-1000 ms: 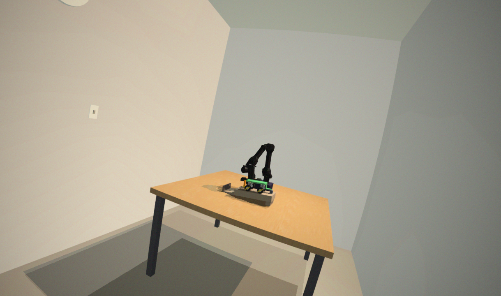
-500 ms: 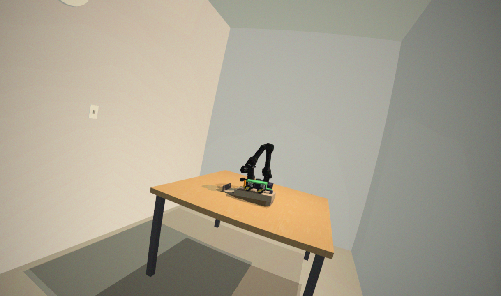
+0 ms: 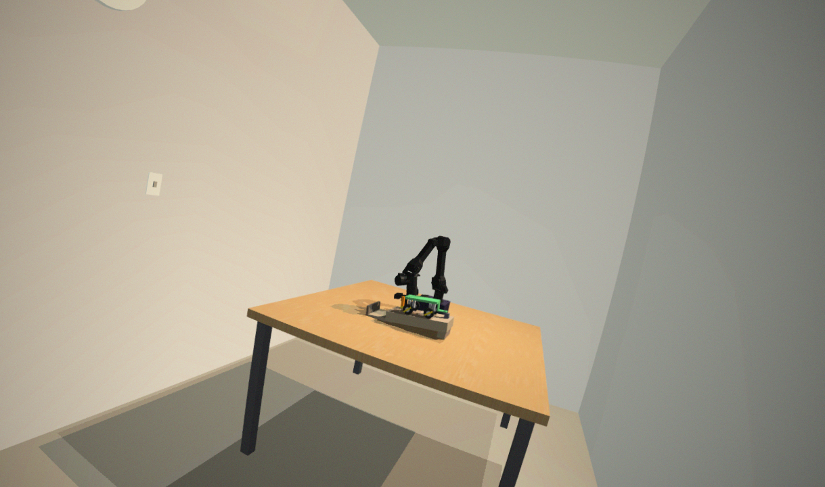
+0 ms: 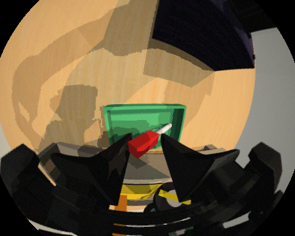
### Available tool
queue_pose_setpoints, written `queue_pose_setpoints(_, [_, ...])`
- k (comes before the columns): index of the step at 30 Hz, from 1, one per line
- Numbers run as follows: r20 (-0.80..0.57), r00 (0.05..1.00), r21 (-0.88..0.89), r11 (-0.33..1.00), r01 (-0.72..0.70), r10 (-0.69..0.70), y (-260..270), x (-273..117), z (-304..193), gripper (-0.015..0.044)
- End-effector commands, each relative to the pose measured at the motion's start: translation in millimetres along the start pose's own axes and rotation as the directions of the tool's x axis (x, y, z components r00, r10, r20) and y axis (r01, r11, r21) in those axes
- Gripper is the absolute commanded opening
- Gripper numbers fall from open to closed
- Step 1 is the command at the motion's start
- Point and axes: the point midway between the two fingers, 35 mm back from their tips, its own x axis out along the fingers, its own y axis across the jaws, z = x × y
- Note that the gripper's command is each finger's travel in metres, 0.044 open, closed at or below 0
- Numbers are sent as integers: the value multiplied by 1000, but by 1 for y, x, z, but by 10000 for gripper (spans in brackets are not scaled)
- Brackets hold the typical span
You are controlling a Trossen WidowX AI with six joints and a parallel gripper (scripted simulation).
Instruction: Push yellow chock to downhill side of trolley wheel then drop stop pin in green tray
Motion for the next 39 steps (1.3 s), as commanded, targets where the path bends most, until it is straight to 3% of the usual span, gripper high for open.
queue_pose_setpoints(1, [5,1000,-3,1000,-2,2,3,2,1,190])
queue_pose_setpoints(10, [5,1000,-3,1000,-2,2,5,4,1,190])
queue_pose_setpoints(16, [1,1000,0,1000,2,-2,3,3,1,340])
queue_pose_setpoints(28, [4,1000,-3,1000,-2,2,-1,-20,1,340])
queue_pose_setpoints(32, [4,1000,-3,1000,-2,2,-3,-31,1,440])
queue_pose_setpoints(39, [4,1000,-3,1000,-2,2,-7,-55,1,440])
